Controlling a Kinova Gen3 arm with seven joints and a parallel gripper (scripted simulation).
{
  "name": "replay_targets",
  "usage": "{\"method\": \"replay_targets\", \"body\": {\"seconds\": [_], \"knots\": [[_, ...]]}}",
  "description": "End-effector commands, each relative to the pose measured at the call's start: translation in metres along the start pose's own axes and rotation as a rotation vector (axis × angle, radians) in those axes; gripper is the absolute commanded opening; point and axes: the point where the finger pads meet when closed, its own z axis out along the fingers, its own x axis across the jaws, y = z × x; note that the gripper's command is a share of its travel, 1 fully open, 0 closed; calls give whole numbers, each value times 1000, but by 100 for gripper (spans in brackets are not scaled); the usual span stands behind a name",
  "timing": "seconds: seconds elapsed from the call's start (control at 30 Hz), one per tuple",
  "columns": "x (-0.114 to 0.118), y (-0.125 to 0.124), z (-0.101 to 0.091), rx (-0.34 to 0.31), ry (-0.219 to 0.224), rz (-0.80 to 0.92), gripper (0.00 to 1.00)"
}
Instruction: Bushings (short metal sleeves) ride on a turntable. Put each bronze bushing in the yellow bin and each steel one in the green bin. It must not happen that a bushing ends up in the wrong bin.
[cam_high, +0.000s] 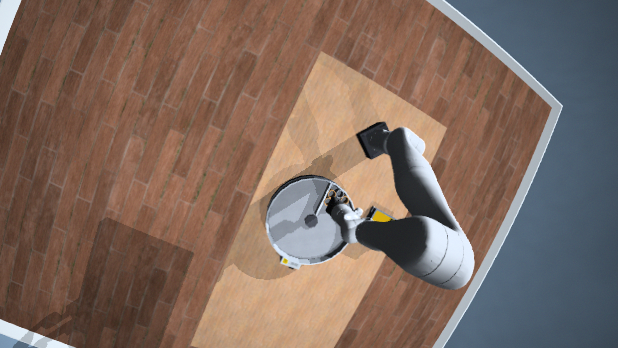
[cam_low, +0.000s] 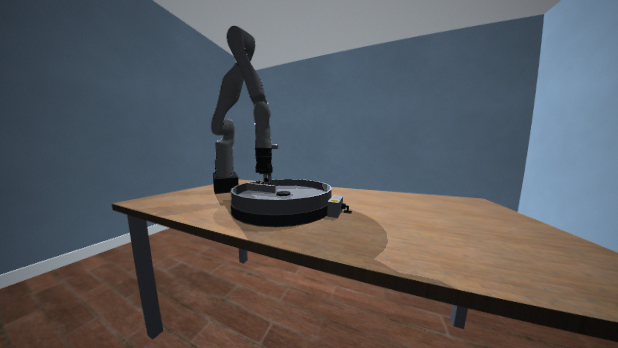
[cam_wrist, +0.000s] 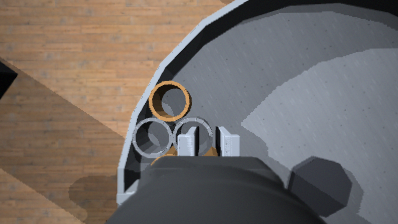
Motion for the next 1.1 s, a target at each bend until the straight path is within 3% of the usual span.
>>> {"method": "replay_targets", "body": {"seconds": [0.0,0.4,0.43,1.07], "knots": [[-1,-1,4,1,-4,-3,45],[-1,-1,6,1,-4,-3,45],[-1,-1,6,1,-4,-3,0],[1,-1,5,1,1,-3,0]]}}
